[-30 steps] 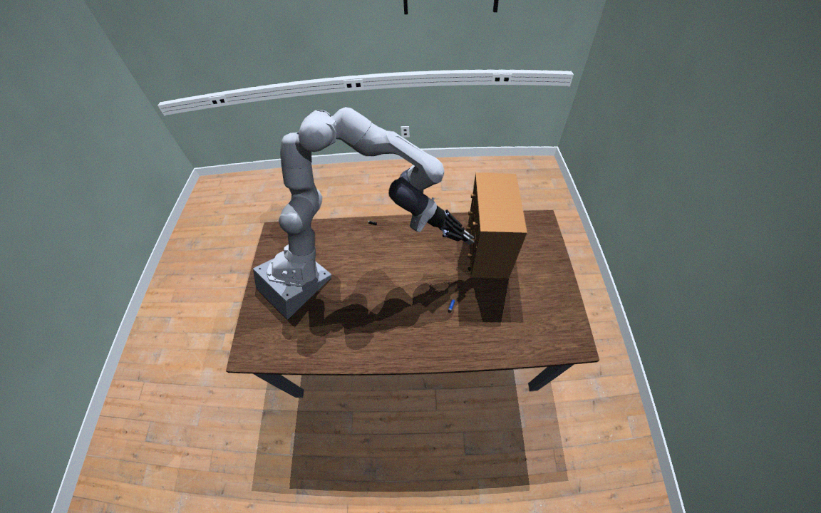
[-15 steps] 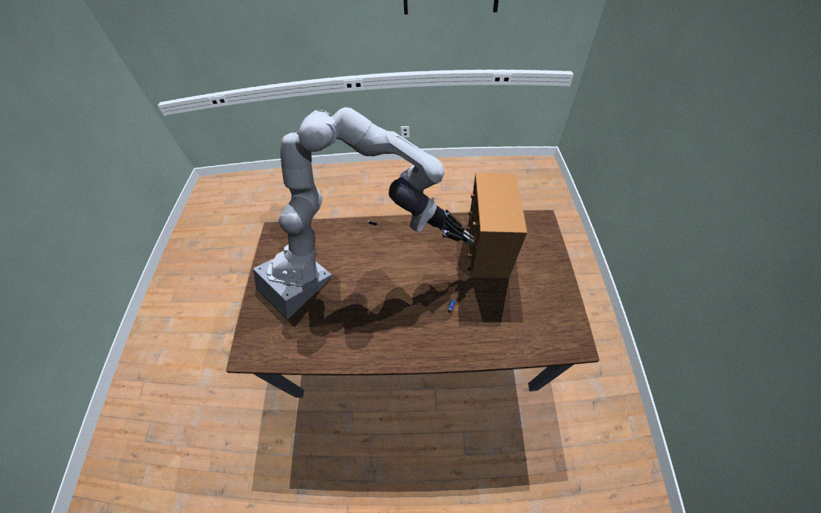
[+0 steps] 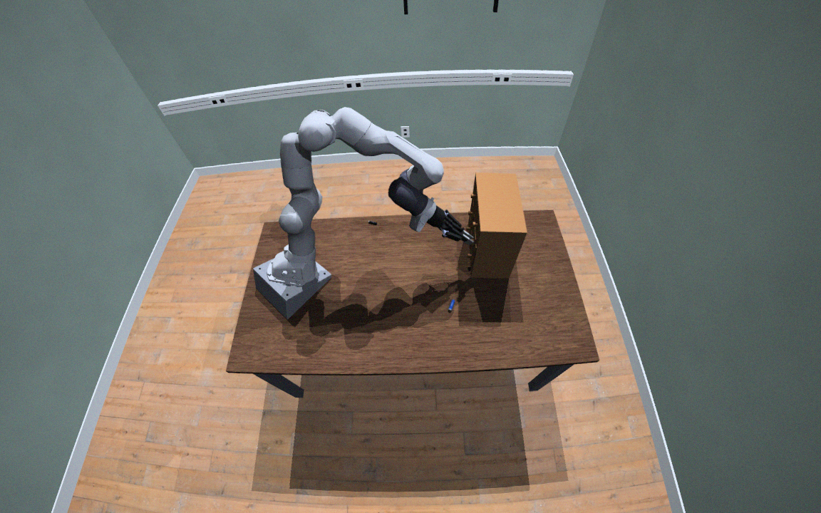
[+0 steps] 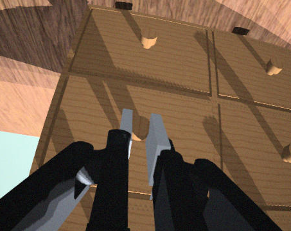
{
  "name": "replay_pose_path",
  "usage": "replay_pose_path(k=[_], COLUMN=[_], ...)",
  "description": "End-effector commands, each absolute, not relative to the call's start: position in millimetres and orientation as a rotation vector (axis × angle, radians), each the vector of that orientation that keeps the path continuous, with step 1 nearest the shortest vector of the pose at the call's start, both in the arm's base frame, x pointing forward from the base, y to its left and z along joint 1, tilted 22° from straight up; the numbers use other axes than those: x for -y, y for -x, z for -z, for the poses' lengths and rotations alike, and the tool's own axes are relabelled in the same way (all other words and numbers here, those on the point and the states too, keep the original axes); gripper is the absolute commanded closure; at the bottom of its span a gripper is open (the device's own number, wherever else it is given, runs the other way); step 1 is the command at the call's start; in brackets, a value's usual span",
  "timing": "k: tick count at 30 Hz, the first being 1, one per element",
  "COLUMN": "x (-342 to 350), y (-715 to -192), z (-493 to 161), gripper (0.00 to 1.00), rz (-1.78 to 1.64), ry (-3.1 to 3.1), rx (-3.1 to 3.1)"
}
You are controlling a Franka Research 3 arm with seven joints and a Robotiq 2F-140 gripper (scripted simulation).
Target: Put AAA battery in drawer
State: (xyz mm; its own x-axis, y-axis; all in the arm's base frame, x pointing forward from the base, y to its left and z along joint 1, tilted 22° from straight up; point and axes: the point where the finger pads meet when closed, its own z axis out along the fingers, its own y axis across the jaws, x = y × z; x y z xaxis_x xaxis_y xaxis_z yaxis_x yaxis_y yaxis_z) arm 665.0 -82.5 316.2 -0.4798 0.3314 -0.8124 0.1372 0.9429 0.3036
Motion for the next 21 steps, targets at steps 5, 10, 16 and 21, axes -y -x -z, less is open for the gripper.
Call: replay_pose_path(k=[5,10,16,21], x=[82.5,81.4,80.1,78.9], y=[-660.2,-655.4,-649.5,-644.2], z=[-315.5,-314.4,-313.0,-311.8], gripper=[0.83,0.83,0.83,0.83], rz=[-0.24,-0.24,-0.24,-0.24], ry=[-0.337,-0.337,-0.337,-0.337], rx=[-2.073,-2.073,-2.073,-2.073])
